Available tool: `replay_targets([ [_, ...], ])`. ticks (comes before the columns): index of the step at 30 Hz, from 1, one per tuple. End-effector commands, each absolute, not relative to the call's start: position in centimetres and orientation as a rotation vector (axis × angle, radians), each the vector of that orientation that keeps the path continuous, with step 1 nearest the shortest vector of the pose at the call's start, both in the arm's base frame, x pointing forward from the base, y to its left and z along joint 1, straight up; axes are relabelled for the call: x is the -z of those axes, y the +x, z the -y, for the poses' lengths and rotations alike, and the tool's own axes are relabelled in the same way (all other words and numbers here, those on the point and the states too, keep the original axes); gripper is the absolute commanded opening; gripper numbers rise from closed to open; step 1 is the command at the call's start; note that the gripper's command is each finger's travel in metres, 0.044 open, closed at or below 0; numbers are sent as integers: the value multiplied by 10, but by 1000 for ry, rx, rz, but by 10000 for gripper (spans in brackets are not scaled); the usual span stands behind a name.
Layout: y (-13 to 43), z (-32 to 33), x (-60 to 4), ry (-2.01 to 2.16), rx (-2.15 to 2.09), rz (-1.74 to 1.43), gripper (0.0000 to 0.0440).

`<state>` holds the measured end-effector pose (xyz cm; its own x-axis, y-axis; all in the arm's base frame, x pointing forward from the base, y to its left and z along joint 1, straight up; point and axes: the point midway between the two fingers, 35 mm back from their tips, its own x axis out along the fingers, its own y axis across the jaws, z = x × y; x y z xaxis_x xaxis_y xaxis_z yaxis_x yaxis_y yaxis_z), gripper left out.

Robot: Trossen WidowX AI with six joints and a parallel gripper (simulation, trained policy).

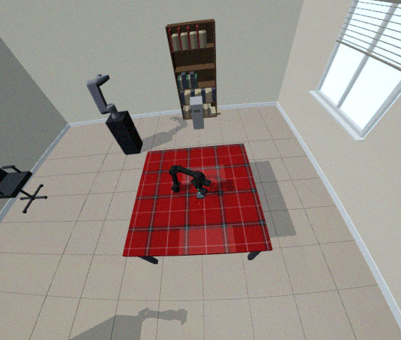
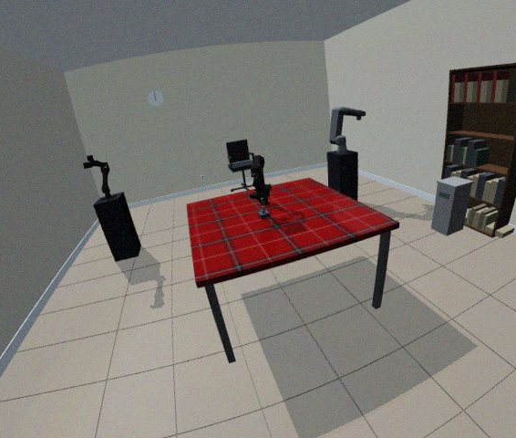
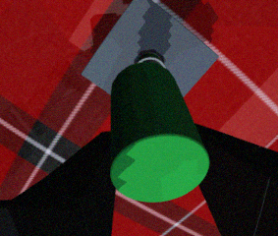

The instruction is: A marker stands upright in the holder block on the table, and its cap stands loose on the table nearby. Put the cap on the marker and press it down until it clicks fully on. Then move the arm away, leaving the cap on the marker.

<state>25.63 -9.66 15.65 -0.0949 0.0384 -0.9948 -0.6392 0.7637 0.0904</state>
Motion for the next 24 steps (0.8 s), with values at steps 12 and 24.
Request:
replay_targets([
  [12,255,96,-125,-469,-646,-1586,0],
  [24,254,94,-97,-475,-689,-1584,4],
])
